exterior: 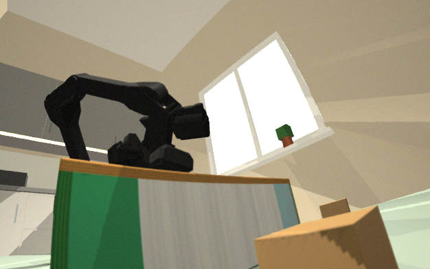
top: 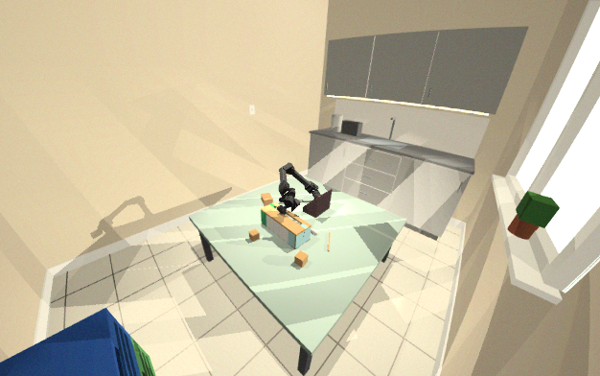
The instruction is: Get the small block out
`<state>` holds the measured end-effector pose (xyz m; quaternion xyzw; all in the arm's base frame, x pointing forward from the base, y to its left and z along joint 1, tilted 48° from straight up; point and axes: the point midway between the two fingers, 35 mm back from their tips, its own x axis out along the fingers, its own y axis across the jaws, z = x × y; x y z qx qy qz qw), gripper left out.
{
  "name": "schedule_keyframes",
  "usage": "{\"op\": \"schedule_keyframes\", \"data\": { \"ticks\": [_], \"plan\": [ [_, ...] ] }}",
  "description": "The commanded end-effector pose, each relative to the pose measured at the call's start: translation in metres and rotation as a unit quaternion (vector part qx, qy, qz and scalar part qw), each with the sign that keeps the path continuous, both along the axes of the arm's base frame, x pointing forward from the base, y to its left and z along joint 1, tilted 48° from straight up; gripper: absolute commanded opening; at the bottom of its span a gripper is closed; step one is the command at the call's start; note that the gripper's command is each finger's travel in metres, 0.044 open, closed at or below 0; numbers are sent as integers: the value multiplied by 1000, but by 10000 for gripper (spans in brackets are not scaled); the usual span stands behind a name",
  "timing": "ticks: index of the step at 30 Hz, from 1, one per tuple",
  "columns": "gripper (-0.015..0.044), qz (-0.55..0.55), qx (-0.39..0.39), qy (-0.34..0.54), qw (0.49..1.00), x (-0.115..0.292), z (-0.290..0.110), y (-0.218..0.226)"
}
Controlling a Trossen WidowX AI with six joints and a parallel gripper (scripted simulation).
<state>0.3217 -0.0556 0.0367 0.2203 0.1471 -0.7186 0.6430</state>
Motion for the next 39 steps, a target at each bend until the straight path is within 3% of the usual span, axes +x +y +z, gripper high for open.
{"op": "schedule_keyframes", "data": {
  "ticks": [1, 39],
  "plan": [
    [400, 0, -2, -1, 1000, 0, 5, -5],
    [400, 0, -3, -1, 1000, -9, 52, -47]
  ]
}}
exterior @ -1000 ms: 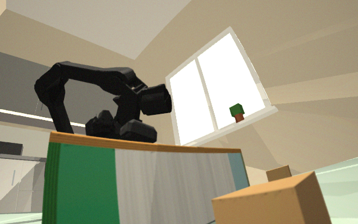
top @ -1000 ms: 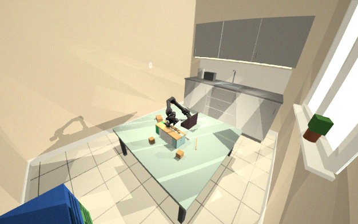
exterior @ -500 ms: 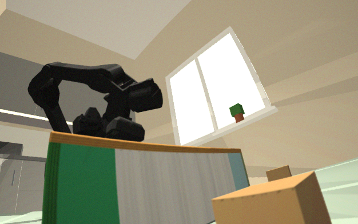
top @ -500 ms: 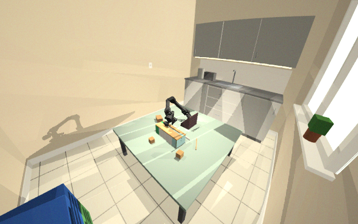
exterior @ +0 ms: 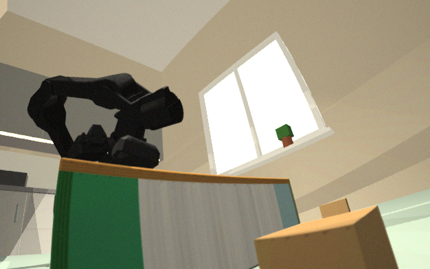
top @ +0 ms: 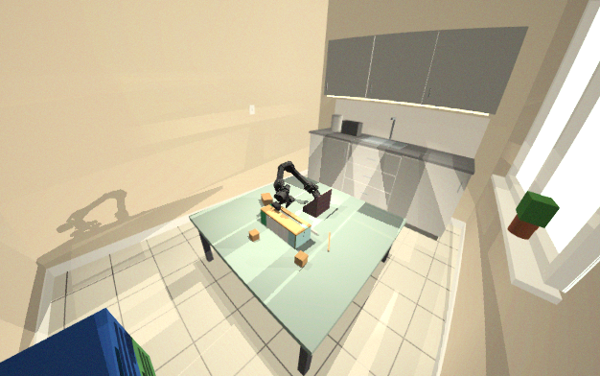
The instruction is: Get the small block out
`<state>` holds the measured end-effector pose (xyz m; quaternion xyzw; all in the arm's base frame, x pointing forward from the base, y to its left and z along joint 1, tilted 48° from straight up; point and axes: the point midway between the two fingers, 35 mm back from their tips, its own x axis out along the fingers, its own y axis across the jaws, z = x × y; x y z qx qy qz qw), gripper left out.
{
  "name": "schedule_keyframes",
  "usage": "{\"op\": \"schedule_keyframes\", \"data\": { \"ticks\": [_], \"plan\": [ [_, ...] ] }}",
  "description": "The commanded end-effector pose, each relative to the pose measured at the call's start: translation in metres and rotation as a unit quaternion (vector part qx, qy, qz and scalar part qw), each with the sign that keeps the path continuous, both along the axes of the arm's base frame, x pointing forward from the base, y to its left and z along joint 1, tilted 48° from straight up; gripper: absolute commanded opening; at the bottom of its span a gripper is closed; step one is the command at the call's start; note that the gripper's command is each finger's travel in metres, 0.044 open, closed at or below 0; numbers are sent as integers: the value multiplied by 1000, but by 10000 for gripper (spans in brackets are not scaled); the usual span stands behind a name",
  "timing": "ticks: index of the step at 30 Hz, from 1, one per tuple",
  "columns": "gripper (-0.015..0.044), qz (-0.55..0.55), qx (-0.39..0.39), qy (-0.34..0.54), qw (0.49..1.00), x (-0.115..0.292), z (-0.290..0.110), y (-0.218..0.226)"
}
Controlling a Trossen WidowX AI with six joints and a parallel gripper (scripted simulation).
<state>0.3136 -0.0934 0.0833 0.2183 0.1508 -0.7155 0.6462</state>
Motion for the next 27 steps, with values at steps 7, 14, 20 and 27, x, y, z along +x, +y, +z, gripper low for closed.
{"op": "schedule_keyframes", "data": {
  "ticks": [7, 14, 20, 27],
  "plan": [
    [400, -6, -4, -4, 1000, -2, 11, -14],
    [400, -6, -4, -4, 1000, -2, 11, -14],
    [400, -6, -4, -4, 1000, -2, 11, -14],
    [400, -6, -4, -4, 1000, 0, 5, -9]
  ]
}}
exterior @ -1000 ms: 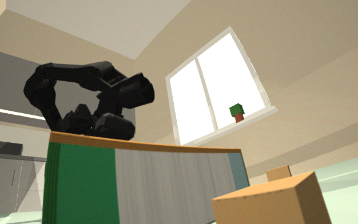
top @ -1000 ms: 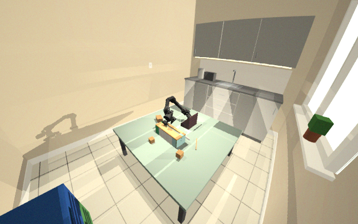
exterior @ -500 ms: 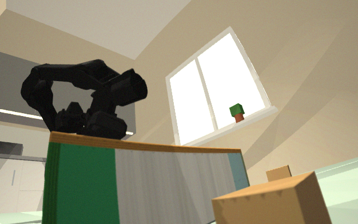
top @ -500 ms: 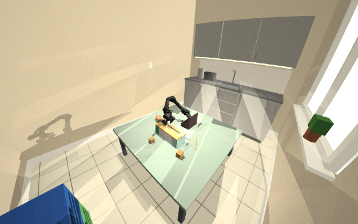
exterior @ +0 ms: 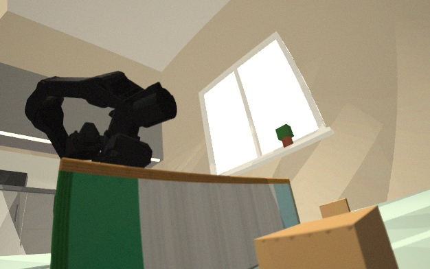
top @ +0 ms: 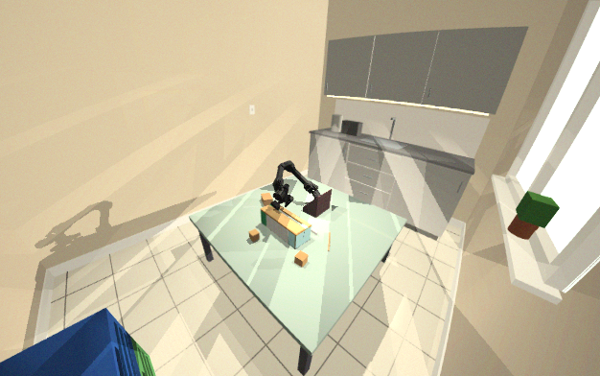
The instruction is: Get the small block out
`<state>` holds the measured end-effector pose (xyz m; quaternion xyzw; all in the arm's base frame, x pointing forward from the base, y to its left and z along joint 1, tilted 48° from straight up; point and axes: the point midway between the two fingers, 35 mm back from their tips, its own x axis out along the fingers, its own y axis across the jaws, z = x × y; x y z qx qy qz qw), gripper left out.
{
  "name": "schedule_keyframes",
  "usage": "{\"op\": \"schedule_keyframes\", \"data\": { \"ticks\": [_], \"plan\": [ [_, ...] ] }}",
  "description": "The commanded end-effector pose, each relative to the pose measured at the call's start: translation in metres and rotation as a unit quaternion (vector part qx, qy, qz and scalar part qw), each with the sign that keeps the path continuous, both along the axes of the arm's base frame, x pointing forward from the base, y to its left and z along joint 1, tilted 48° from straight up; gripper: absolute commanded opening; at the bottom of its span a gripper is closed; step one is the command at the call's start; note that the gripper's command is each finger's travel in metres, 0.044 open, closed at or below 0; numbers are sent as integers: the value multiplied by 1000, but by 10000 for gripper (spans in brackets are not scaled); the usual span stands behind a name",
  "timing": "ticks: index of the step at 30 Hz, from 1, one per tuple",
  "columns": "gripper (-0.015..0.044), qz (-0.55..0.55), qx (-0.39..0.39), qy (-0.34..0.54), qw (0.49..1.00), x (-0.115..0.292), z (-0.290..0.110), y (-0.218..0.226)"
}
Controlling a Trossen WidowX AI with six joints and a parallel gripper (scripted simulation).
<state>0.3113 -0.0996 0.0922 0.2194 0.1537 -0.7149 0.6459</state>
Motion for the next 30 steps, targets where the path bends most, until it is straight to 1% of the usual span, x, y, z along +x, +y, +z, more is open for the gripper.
{"op": "schedule_keyframes", "data": {
  "ticks": [1, 8, 14, 30],
  "plan": [
    [400, -6, -7, -5, 1000, 3, -6, -1],
    [400, -6, -7, -5, 1000, 3, -6, 0],
    [400, -6, -7, -5, 1000, 1, 2, -8],
    [400, -6, -7, -5, 1000, 1, 2, -8]
  ]
}}
